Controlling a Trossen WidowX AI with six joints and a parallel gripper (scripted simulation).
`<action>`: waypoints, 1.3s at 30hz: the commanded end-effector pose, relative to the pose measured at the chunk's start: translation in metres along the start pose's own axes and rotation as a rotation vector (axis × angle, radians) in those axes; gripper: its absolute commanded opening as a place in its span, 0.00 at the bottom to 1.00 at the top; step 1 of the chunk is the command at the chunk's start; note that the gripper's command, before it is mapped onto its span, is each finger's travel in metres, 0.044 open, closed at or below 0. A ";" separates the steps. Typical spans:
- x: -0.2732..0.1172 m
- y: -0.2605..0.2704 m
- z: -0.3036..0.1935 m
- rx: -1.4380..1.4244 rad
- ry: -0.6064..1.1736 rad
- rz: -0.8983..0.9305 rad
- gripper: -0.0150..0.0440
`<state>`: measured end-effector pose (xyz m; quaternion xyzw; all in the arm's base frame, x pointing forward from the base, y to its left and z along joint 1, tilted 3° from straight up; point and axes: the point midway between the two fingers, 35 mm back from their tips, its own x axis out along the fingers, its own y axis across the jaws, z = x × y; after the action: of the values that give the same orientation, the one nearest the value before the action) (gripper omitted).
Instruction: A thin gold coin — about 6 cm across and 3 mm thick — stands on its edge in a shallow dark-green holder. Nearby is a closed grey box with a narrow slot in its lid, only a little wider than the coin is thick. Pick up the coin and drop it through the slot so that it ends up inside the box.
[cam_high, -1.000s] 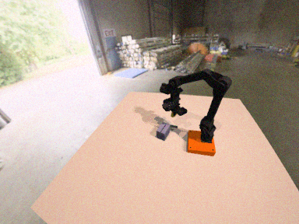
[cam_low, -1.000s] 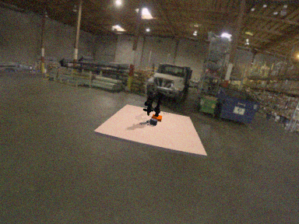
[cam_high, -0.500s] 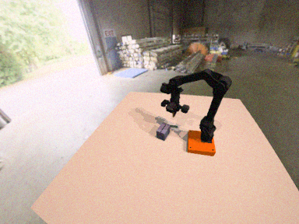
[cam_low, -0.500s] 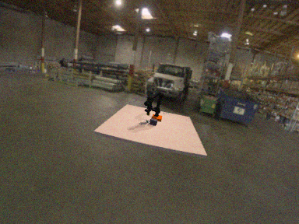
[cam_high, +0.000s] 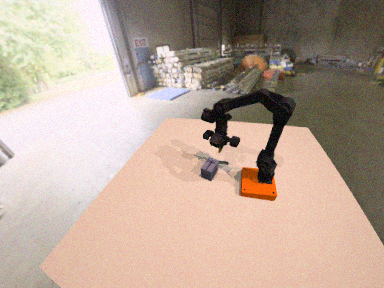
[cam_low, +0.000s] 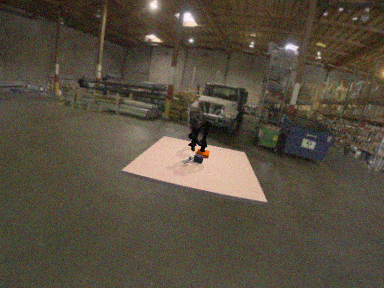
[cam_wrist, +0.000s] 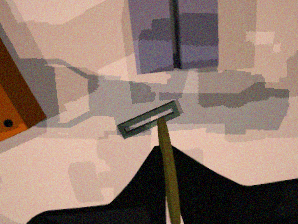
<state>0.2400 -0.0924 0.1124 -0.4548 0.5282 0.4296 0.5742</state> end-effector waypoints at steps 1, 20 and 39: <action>-0.001 -0.003 0.007 0.004 0.003 0.000 0.25; -0.001 -0.016 0.054 0.005 -0.001 -0.001 0.25; -0.001 -0.019 0.093 0.002 -0.007 -0.002 0.25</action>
<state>0.2781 -0.0054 0.1167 -0.4543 0.5250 0.4321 0.5756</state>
